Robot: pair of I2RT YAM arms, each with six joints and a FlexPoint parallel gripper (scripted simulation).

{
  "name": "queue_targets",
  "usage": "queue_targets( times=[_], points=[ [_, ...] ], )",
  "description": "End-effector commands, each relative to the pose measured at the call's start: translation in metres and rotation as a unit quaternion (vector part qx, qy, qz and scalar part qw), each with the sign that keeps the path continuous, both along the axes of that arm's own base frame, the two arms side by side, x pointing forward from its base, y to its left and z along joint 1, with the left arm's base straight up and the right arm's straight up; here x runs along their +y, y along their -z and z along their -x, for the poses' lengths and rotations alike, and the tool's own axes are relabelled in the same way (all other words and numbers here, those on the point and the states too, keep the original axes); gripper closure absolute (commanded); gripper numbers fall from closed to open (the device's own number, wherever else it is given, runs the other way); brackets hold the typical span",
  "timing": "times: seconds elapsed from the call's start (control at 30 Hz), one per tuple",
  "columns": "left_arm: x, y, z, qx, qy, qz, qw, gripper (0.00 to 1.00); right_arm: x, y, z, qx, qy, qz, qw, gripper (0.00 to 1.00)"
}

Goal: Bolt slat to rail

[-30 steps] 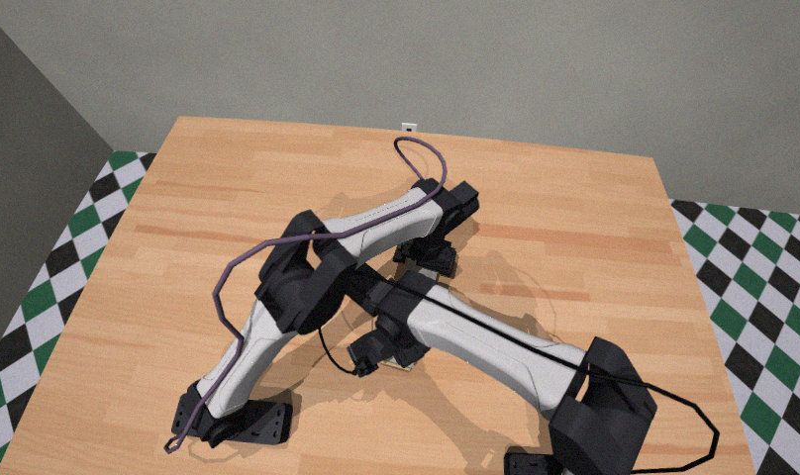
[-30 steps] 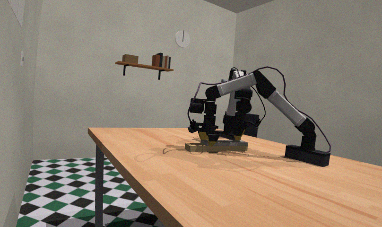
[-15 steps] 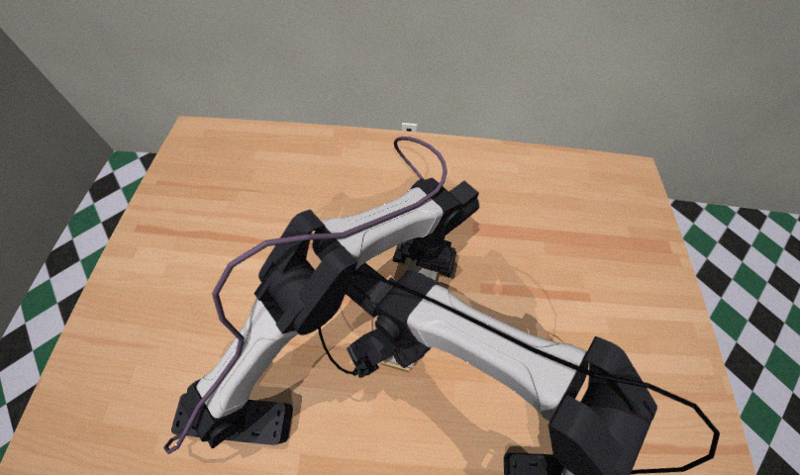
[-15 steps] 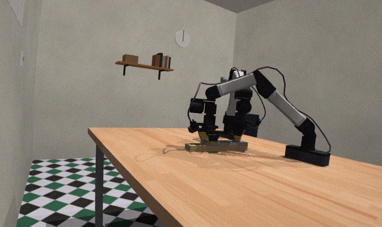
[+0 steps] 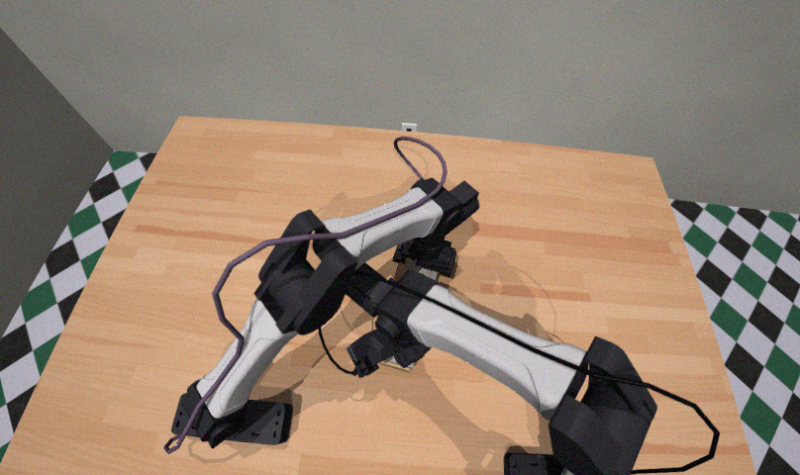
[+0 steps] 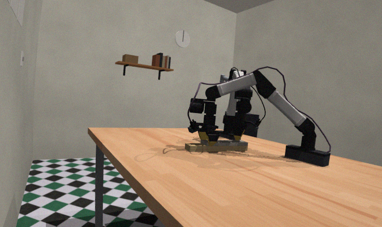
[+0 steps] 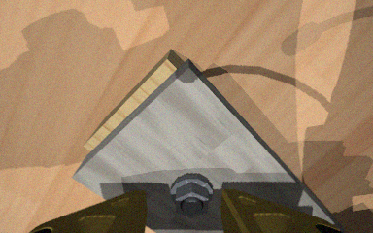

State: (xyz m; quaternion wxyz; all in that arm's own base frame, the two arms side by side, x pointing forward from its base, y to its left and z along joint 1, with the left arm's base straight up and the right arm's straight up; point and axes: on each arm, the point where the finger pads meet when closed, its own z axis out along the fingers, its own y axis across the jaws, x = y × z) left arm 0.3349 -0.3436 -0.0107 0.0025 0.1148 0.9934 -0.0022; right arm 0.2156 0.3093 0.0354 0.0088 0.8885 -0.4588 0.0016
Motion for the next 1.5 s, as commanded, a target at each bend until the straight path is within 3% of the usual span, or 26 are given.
queue_targets(
  times=[0.0, 1.0, 1.47],
  points=[
    [-0.0017, -0.0069, -0.0032, -0.007, 0.002, 0.007, 1.000, 0.33, 0.0044, -0.0041, -0.0028, -0.002, -0.001, -0.015, 1.000, 0.64],
    [-0.0017, -0.0069, -0.0032, -0.007, 0.002, 0.007, 1.000, 0.33, 0.0046, 0.0029, -0.0029, -0.002, -0.001, -0.015, 1.000, 0.64],
    [-0.0017, -0.0069, -0.0032, -0.007, 0.002, 0.007, 1.000, 0.33, 0.0032, -0.0027, -0.0028, -0.006, 0.000, -0.010, 1.000, 0.83]
  ],
)
